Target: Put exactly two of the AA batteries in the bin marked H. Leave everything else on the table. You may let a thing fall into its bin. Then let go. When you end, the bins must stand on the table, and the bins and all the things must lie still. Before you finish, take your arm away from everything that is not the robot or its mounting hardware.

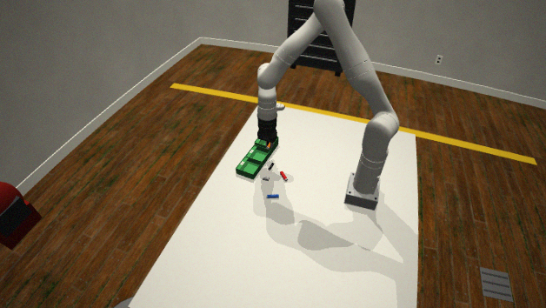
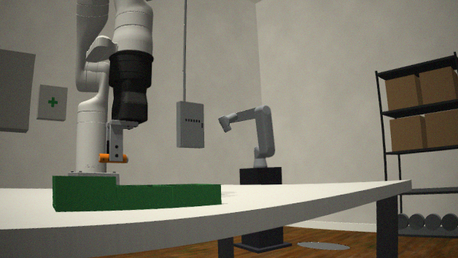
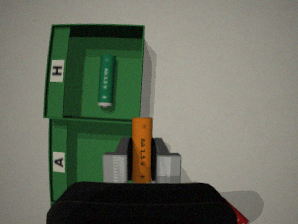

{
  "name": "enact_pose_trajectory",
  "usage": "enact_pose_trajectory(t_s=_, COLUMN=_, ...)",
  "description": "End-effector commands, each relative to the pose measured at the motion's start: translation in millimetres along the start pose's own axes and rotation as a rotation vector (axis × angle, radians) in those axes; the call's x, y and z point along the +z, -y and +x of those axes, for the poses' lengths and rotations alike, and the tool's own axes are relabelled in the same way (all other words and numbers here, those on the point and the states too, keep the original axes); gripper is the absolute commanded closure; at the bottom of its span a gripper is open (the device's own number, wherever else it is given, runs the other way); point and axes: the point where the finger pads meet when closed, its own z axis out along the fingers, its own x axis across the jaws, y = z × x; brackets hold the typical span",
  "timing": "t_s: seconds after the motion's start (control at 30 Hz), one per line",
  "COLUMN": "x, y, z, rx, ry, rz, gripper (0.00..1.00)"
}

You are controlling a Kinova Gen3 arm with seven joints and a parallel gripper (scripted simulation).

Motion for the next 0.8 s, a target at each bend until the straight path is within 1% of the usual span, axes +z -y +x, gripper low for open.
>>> enact_pose_trajectory(t_s=0.0, x=0.8, y=12, z=-8, rx=0.042, ry=0.001, rz=-0.001, gripper=0.69)
enact_pose_trajectory(t_s=0.33, x=0.8, y=63, z=-36, rx=0.042, ry=0.001, rz=-0.001, gripper=0.69)
enact_pose_trajectory(t_s=0.77, x=0.8, y=63, z=-35, rx=0.042, ry=0.001, rz=-0.001, gripper=0.69)
